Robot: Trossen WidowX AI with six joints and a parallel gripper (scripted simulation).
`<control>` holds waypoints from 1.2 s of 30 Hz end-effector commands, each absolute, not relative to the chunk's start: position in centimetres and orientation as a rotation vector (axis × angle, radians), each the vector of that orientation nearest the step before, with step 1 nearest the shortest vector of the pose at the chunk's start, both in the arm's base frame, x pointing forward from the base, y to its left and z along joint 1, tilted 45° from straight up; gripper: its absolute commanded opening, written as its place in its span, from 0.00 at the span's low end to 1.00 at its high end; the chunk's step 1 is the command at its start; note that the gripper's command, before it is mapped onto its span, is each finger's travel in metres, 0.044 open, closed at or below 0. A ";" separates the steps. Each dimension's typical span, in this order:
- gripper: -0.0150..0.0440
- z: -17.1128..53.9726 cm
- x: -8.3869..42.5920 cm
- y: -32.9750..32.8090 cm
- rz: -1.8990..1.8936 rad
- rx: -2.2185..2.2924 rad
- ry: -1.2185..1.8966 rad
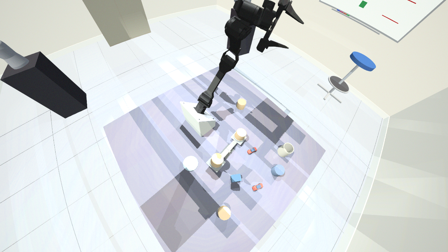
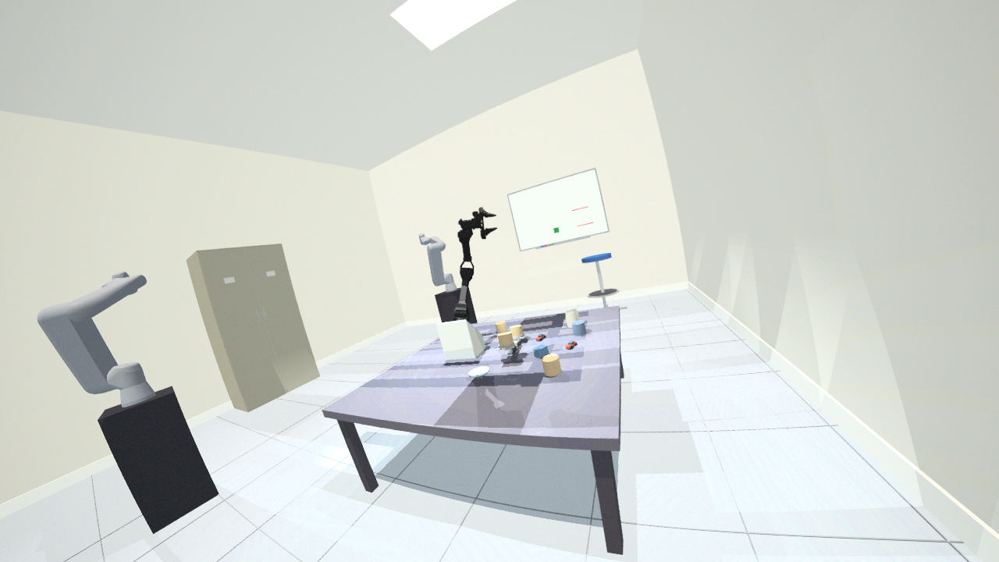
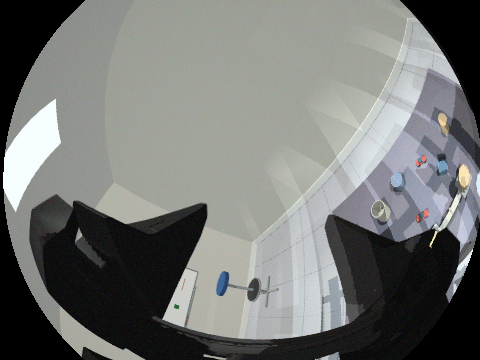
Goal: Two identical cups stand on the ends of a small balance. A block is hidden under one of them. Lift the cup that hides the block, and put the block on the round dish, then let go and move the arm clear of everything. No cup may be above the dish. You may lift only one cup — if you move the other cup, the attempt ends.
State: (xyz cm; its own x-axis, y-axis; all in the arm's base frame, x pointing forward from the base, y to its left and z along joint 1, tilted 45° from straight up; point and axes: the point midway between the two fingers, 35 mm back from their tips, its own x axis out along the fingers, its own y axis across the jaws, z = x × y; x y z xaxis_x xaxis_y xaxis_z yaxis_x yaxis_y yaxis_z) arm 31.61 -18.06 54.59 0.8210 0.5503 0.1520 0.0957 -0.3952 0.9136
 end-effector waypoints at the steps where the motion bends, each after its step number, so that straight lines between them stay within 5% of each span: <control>1: 0.98 54.6 31.6 -18.1 0.533 1.943 0.484; 36: 1.00 44.9 36.1 -23.6 0.184 3.111 0.701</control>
